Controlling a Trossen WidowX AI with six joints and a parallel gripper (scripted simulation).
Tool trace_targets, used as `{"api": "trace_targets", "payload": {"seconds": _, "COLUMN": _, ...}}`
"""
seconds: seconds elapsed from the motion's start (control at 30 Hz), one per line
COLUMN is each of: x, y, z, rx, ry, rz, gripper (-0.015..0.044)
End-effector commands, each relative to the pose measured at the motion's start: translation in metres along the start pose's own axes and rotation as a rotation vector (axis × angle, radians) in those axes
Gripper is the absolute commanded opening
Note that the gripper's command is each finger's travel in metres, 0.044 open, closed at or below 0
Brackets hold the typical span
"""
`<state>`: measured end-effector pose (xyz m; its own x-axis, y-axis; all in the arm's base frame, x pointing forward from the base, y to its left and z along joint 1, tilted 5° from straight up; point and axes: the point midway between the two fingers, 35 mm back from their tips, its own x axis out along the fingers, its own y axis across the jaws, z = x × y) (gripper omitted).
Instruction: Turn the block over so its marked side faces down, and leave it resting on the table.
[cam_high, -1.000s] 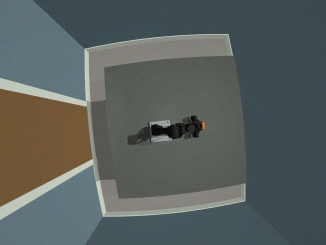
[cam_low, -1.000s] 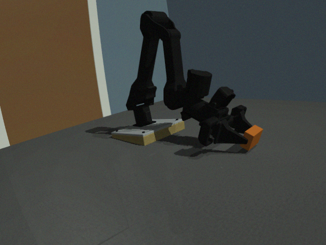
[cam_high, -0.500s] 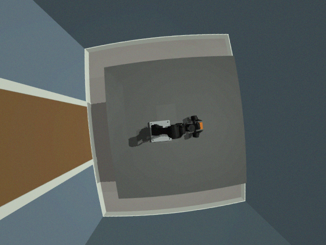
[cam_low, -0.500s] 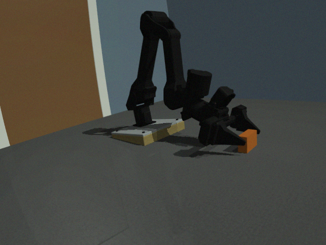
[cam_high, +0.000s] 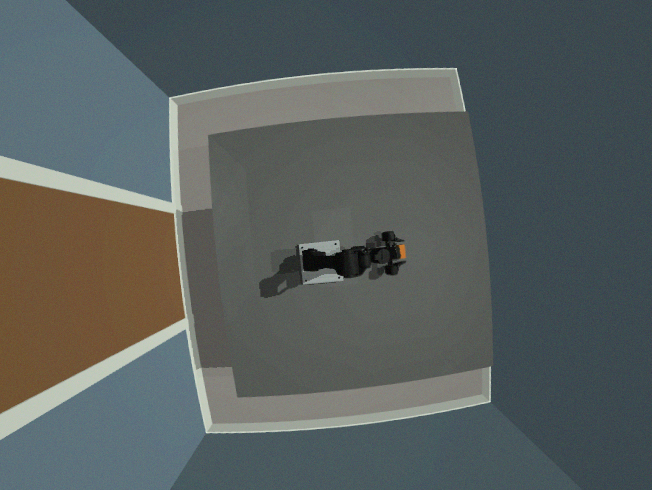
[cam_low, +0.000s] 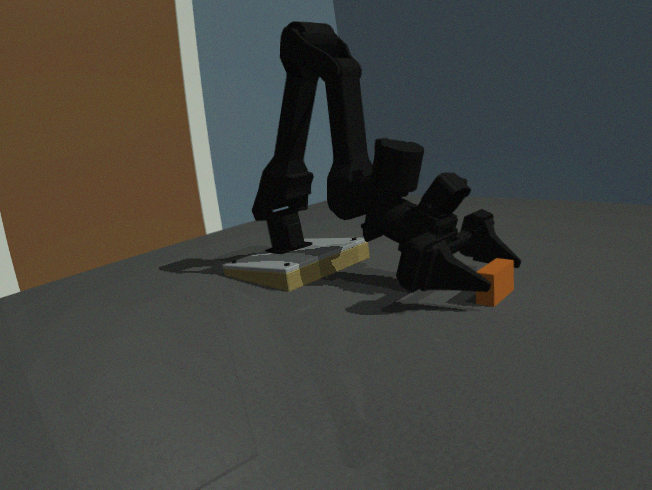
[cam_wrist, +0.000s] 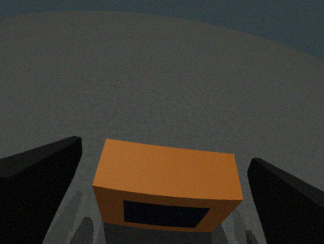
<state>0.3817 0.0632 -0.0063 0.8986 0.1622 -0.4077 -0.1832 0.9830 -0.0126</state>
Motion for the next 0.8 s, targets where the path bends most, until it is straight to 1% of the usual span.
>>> {"api": "trace_targets", "payload": {"seconds": 0.0, "x": 0.000, "y": 0.001, "z": 0.000, "rx": 0.004, "ry": -0.001, "rz": 0.007, "gripper": 0.0440}}
{"api": "trace_targets", "payload": {"seconds": 0.5, "x": 0.001, "y": 0.001, "z": 0.000, "rx": 0.004, "ry": 0.005, "rz": 0.007, "gripper": 0.0440}}
{"api": "trace_targets", "payload": {"seconds": 0.67, "x": 0.015, "y": 0.001, "z": 0.009, "rx": 0.005, "ry": 0.169, "rz": 0.007, "gripper": 0.0440}}
{"api": "trace_targets", "payload": {"seconds": 0.77, "x": 0.013, "y": 0.000, "z": 0.020, "rx": 0.005, "ry": 0.283, "rz": 0.007, "gripper": 0.0440}}
